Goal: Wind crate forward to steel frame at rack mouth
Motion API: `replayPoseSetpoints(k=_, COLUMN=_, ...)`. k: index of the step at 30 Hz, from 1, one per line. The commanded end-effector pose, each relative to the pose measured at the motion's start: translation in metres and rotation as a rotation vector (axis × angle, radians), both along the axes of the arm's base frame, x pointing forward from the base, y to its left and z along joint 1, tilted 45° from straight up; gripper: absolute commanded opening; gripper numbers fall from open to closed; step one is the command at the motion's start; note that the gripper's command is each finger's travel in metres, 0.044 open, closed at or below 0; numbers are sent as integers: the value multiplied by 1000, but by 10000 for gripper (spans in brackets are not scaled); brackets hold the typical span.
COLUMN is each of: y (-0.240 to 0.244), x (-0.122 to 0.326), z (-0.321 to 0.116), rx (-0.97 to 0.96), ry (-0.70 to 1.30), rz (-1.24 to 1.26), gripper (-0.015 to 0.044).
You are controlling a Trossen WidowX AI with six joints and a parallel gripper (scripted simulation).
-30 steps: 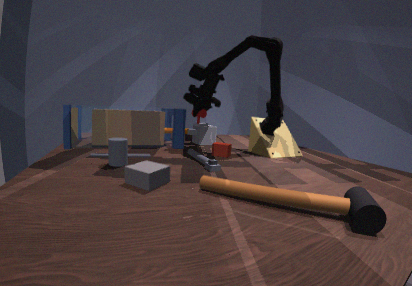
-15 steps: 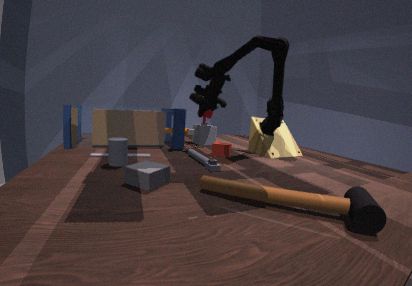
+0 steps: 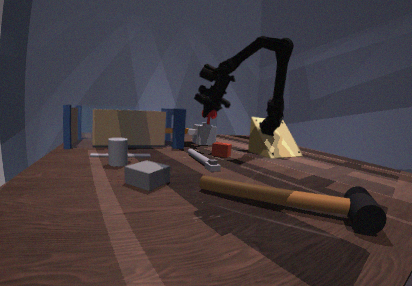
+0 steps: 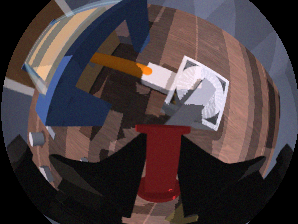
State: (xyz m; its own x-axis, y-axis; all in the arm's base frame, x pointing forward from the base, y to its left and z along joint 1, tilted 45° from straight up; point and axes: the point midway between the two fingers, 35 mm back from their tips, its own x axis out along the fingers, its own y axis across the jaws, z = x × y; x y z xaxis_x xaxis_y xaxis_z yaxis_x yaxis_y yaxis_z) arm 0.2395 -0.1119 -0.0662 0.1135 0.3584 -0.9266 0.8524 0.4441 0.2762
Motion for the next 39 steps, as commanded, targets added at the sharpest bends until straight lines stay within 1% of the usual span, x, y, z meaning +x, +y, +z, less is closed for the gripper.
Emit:
replayPoseSetpoints(k=1, y=1, x=-20, z=2, rx=10, ry=32, rz=-9, gripper=0)
replayPoseSetpoints(k=39, y=-20, x=-77, z=-7, rx=7, ry=36, rz=-9, gripper=0)
